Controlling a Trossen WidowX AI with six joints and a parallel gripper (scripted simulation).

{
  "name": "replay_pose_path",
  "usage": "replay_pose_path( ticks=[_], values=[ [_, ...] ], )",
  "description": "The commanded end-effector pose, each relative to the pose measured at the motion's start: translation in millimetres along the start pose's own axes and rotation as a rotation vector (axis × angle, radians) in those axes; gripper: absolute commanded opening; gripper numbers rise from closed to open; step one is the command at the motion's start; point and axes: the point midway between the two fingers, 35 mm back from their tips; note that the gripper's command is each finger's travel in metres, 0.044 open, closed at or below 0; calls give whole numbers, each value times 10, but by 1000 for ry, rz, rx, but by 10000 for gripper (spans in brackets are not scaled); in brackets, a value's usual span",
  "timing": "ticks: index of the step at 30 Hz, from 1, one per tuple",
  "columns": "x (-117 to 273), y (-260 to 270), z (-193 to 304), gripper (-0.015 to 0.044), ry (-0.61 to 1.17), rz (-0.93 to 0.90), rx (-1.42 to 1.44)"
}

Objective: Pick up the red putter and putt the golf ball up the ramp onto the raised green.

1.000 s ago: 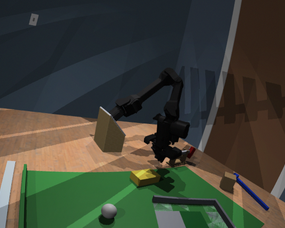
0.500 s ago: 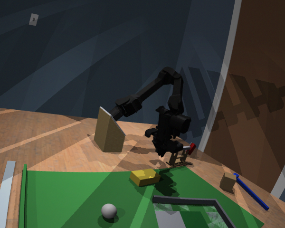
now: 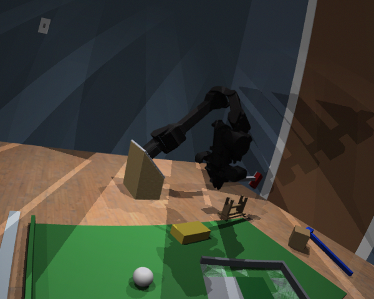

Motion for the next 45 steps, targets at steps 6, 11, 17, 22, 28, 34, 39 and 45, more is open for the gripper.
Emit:
replay_pose_path(
  ticks=[6, 11, 17, 22, 28, 34, 39, 45],
  values=[
    [96, -175, 218, 0, 35, 34, -210],
    [209, -340, 485, 0, 68, 73, -444],
    [340, -486, 838, 0, 103, 122, -719],
    [462, -573, 1142, 0, 120, 163, -954],
    [618, -631, 1519, 0, 126, 209, -1240],
    [760, -621, 1889, 0, 118, 251, -1520],
    [863, -577, 2194, 0, 107, 281, -1746],
    [963, -500, 2565, 0, 96, 312, -2009]
  ],
)
Point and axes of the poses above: the point midway between the two fingers, 35 mm back from their tips, its own x axis back along the fingers, its own y axis across the jaws, z = x × y, and after that the axes turned 12 degrees about -x, right-handed
